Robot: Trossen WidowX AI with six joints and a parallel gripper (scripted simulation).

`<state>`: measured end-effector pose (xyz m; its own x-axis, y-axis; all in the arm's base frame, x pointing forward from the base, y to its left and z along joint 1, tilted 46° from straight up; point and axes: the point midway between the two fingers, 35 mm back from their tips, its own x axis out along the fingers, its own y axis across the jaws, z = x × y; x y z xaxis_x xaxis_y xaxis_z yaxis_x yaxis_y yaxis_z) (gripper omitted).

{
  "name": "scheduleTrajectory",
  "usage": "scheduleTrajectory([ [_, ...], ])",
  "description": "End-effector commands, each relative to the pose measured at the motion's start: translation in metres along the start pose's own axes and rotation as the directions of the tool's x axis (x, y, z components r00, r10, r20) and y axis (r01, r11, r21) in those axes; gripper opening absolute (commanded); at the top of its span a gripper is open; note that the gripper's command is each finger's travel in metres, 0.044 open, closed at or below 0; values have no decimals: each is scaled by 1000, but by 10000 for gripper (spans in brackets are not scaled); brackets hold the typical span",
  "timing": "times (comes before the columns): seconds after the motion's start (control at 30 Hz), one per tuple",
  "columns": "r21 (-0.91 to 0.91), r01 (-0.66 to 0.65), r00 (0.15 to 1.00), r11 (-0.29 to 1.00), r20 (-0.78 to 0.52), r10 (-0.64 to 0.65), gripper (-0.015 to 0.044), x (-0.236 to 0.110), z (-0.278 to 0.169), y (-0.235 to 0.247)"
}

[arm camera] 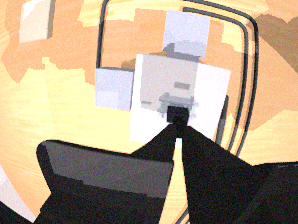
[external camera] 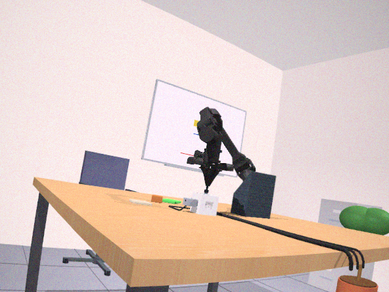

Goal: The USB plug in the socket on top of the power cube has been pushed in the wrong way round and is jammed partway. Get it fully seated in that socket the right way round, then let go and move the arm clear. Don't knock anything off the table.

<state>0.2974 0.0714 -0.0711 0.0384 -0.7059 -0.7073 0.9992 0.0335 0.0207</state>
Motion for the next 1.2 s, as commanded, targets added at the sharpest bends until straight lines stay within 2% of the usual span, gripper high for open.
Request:
scheduleTrajectory([
  [0.0,1,-1,1000,1000,-1,1,0,0,0,0],
  [1.17,0,0,1000,1000,0,0,0,-15,0,0],
])
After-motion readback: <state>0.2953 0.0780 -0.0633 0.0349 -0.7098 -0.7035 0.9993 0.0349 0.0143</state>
